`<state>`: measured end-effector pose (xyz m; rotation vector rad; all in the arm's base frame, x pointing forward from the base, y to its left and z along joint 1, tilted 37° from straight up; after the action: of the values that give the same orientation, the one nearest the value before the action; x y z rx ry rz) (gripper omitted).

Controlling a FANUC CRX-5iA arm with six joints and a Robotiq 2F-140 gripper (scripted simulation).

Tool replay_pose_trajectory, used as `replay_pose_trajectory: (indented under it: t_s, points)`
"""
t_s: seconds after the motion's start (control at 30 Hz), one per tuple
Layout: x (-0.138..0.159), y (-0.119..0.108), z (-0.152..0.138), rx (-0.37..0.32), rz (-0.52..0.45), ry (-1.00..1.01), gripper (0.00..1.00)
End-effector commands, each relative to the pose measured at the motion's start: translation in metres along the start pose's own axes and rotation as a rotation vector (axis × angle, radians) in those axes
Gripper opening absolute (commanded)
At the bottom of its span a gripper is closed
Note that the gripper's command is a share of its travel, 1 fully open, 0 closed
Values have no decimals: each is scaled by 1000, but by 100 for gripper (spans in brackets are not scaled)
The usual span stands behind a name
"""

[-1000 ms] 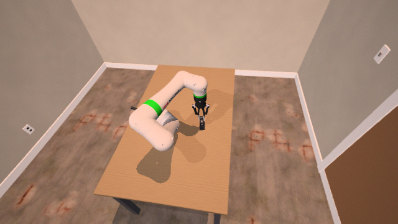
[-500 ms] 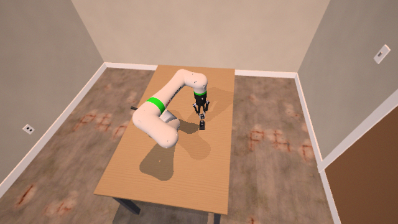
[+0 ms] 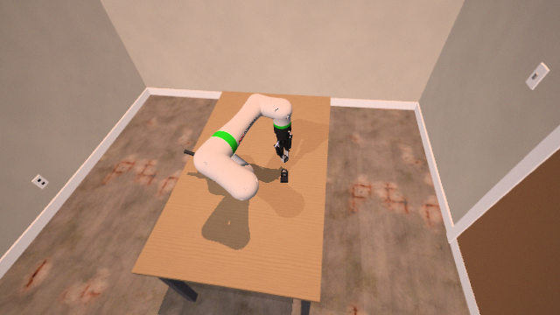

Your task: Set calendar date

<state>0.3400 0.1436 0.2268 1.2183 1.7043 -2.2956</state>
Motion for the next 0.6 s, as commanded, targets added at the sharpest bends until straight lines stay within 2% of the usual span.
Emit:
replay_pose_trajectory:
  t_s: [0.0,0.13,0.2,0.23,0.57]
  points:
    - [9,1,-10,1,-7,-174,17]
    - [18,2,-18,1,-7,-316,17]
    - [18,2,-18,1,-7,-316,17]
    - [24,3,-24,1,-7,-418,17]
    - [45,6,-40,1,-7,-739,17]
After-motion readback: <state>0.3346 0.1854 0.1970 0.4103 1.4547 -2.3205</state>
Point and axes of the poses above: the point where the finger pads meet when closed, its own y axis out along the fingers, its own z axis across the jaws, x = y × z, the point moved 4 cm from there along -y, back along the fingers, and after that the axes turned 1 degree about y, right-handed, at the moved point
